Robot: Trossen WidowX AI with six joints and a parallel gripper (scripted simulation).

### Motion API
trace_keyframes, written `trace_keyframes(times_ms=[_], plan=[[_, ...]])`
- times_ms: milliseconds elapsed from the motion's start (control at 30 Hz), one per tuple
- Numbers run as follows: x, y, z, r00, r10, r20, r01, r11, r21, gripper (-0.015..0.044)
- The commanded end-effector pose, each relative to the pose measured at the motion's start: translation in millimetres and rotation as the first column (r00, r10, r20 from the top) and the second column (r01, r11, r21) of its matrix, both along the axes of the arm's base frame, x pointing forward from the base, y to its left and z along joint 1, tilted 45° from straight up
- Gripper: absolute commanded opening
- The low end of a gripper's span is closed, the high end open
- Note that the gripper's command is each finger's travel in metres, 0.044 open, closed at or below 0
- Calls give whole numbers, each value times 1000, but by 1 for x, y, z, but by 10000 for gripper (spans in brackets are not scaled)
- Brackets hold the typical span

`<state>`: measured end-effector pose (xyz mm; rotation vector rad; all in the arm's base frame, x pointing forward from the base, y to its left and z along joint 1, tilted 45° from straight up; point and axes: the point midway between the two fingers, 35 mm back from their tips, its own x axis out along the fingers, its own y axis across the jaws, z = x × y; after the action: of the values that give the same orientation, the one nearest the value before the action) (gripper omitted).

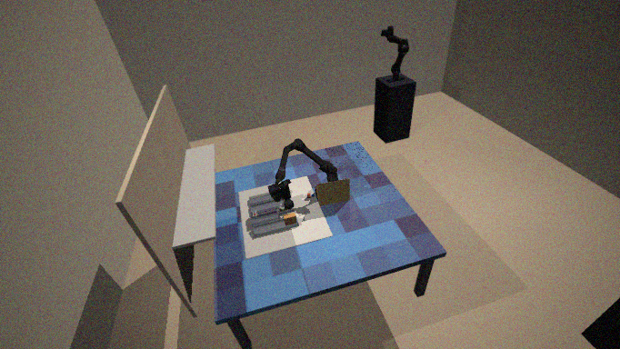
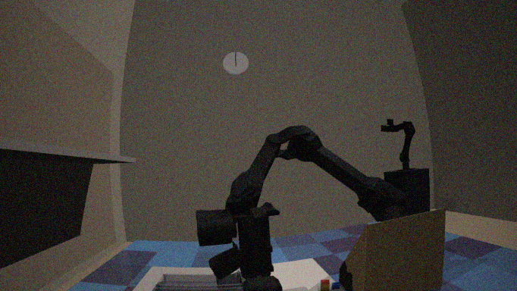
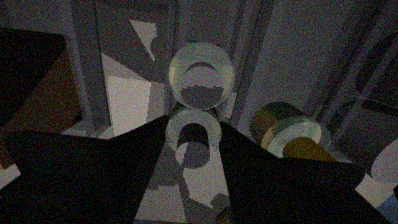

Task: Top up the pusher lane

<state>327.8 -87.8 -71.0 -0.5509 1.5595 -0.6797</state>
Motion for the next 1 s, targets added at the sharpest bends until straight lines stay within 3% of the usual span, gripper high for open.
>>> trace_keyframes(times_ms=[0,967], plan=[[2,-1,1,1000,2,12,-2,1000,-7,0],[-3,-1,1,1000,2,12,-2,1000,-7,0]])
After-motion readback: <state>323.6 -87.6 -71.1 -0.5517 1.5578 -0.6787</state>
